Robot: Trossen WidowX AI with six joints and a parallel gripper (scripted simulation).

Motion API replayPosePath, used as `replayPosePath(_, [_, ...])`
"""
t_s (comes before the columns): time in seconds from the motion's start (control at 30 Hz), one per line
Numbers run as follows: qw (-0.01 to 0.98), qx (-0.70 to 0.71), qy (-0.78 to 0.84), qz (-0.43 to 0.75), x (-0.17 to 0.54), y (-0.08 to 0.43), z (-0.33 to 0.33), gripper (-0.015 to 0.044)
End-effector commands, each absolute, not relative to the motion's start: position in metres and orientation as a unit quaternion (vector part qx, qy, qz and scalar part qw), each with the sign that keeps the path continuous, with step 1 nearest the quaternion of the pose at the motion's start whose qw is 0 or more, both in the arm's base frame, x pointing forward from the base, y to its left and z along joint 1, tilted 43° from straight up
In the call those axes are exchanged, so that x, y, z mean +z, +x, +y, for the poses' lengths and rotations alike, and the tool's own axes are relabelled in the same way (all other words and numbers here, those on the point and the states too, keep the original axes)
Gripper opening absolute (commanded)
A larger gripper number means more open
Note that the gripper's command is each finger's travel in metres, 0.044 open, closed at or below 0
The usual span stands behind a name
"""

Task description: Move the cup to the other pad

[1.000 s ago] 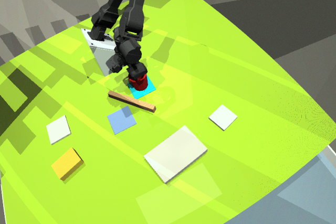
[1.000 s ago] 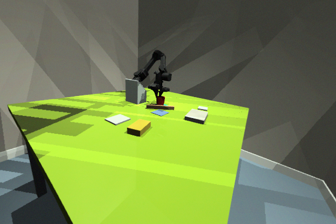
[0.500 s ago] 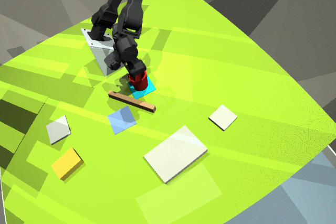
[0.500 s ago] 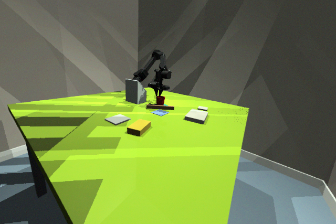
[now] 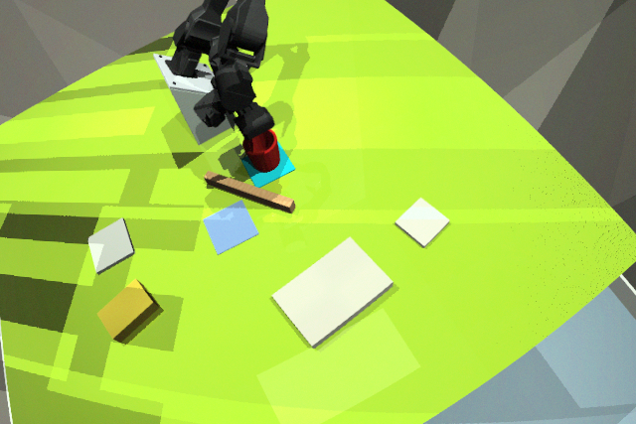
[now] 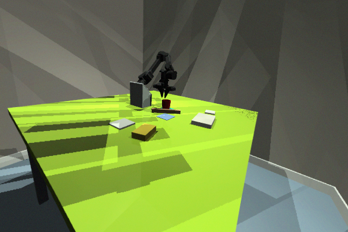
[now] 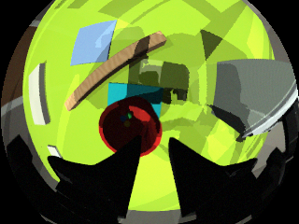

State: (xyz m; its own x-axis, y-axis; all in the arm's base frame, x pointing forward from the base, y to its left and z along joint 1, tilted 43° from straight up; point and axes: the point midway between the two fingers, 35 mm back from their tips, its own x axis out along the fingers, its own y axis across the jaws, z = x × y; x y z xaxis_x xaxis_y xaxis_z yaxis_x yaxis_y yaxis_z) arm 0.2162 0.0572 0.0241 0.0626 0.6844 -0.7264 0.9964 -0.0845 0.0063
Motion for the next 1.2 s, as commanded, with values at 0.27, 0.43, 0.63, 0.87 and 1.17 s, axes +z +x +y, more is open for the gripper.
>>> replayPosePath(0.27, [0.270, -0.289, 0.677, 0.620, 0.025, 0.216, 0.057, 0.0364])
replayPosePath(0.43, [0.272, -0.290, 0.677, 0.620, 0.032, 0.217, 0.048, 0.0440])
replayPosePath(0.63, [0.274, -0.290, 0.677, 0.619, 0.048, 0.216, 0.032, 0.0440])
replayPosePath(0.87, [0.275, -0.288, 0.677, 0.619, 0.068, 0.213, 0.013, 0.0440])
replayPosePath(1.17, [0.272, -0.289, 0.678, 0.619, 0.067, 0.213, 0.014, 0.0440])
